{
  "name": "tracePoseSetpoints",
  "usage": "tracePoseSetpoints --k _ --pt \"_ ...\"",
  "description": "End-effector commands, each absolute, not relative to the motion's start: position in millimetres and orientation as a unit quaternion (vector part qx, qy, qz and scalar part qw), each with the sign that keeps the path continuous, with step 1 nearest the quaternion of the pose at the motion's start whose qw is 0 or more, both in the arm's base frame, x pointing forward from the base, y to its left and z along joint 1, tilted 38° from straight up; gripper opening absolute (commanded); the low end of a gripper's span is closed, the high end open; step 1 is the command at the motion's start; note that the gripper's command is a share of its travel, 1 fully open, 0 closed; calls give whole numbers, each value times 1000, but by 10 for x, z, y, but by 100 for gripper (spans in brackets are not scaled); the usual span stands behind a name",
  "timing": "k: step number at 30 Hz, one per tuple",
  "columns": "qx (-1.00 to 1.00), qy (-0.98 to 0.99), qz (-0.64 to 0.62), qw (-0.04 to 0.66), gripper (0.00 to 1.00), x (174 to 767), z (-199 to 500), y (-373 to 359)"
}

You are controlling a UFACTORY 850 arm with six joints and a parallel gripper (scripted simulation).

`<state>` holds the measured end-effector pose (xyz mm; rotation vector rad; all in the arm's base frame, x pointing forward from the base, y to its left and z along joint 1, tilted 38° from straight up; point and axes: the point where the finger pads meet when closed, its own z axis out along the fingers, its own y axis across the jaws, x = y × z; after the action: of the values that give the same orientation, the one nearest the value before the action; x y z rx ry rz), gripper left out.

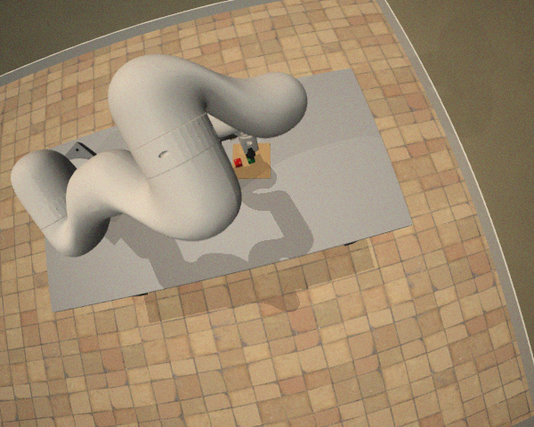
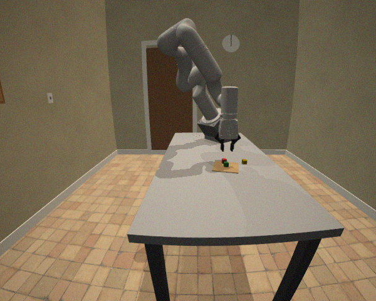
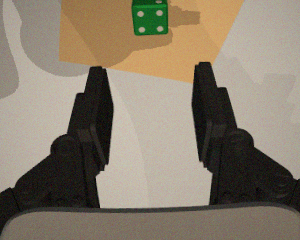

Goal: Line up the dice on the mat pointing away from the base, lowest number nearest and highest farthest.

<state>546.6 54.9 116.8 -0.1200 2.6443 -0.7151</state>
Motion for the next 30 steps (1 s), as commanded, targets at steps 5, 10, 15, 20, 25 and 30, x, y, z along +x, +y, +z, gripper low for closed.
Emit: tracePoseSetpoints --k 5,10,15,20,25,30 --pt "-43 945 -256 199 100 5463 1185 559" --pt "-43 945 -256 199 100 5463 1185 559" --pt "-43 945 -256 199 100 5463 1185 559" --pt "-43 945 -256 199 100 5463 1185 559" --pt "-36 945 -254 201 100 5462 1177 568" --pt "18 946 -242 214 100 5449 1114 641"
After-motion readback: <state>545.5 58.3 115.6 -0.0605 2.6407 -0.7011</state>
